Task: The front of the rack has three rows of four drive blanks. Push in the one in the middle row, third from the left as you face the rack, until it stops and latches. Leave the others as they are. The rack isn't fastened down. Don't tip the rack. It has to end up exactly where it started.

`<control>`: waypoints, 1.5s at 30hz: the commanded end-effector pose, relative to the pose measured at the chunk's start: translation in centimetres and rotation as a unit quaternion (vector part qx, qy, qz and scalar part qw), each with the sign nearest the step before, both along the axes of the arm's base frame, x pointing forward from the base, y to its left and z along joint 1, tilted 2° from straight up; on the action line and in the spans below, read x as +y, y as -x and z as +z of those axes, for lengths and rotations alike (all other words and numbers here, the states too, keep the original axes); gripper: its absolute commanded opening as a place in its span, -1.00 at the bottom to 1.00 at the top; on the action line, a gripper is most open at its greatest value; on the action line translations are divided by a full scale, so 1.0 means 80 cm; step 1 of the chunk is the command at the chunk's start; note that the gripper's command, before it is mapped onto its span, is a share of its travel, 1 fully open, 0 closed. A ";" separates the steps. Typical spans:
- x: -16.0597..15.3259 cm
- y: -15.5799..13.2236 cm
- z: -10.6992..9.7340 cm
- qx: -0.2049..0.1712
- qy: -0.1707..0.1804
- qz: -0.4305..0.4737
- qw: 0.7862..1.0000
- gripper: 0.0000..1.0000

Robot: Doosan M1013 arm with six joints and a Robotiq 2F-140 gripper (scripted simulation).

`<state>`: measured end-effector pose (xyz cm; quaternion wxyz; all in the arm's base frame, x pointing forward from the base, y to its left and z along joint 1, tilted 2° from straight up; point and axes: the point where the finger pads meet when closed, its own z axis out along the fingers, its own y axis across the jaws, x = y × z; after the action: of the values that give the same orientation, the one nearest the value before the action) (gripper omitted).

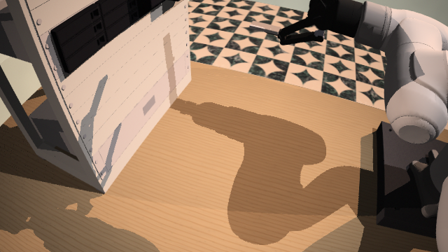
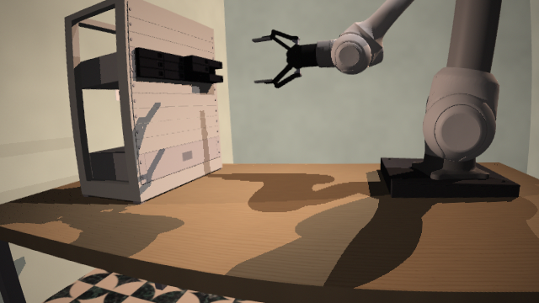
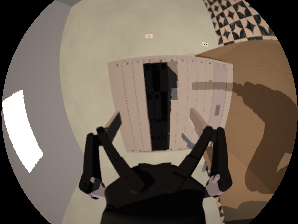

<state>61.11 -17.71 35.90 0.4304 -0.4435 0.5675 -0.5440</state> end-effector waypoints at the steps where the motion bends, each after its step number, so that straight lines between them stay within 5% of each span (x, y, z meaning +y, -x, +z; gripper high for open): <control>1: 0.002 -0.003 -0.002 0.000 0.002 -0.001 1.000 1.00; 12: 0.010 -0.041 -0.005 0.000 0.002 -0.001 1.000 1.00; 27: 0.034 -0.148 -0.014 0.000 0.002 -0.001 1.000 1.00; 45: 0.044 -0.190 -0.018 0.000 0.002 -0.001 1.000 1.00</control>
<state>75.87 -14.30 34.19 0.4289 -0.4440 0.5697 -0.5426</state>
